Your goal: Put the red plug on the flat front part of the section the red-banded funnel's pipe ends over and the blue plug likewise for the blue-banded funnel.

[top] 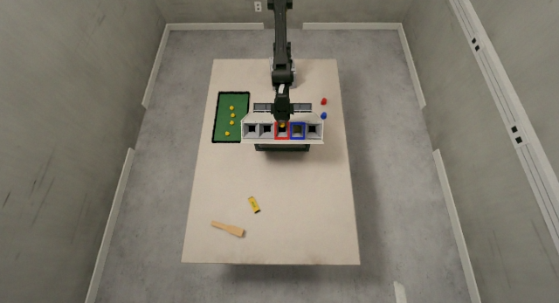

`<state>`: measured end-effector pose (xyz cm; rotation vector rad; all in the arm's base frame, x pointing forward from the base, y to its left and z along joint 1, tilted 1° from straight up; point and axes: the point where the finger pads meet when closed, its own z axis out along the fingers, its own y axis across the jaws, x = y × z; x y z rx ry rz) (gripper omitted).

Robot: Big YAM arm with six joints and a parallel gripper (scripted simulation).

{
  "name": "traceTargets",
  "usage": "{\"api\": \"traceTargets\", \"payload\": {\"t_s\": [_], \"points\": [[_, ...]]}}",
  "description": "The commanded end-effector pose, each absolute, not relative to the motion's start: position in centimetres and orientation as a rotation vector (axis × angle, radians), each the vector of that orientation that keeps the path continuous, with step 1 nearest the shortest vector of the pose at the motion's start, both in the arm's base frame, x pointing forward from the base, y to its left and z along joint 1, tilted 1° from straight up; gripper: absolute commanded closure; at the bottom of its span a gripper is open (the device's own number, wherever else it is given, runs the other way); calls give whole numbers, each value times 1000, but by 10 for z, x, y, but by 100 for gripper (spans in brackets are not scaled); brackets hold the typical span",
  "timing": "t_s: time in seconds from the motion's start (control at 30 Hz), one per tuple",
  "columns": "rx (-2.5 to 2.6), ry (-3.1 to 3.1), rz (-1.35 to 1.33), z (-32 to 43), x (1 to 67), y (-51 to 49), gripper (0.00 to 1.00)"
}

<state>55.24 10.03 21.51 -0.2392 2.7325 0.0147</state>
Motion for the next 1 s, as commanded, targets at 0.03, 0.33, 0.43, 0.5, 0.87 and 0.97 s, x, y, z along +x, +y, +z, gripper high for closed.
{"api": "traceTargets", "payload": {"t_s": [0.03, 0.33, 0.43, 0.5, 0.87, 0.97], "points": [[-234, 2678, 20, 236, 568, 100, 100], [-234, 2687, 19, 238, 569, 101, 100], [-235, 2696, 18, 239, 570, 101, 100], [-235, 2701, 18, 240, 571, 101, 100], [-235, 2703, 18, 242, 574, 101, 100], [-234, 2695, 19, 242, 575, 101, 100]]}}
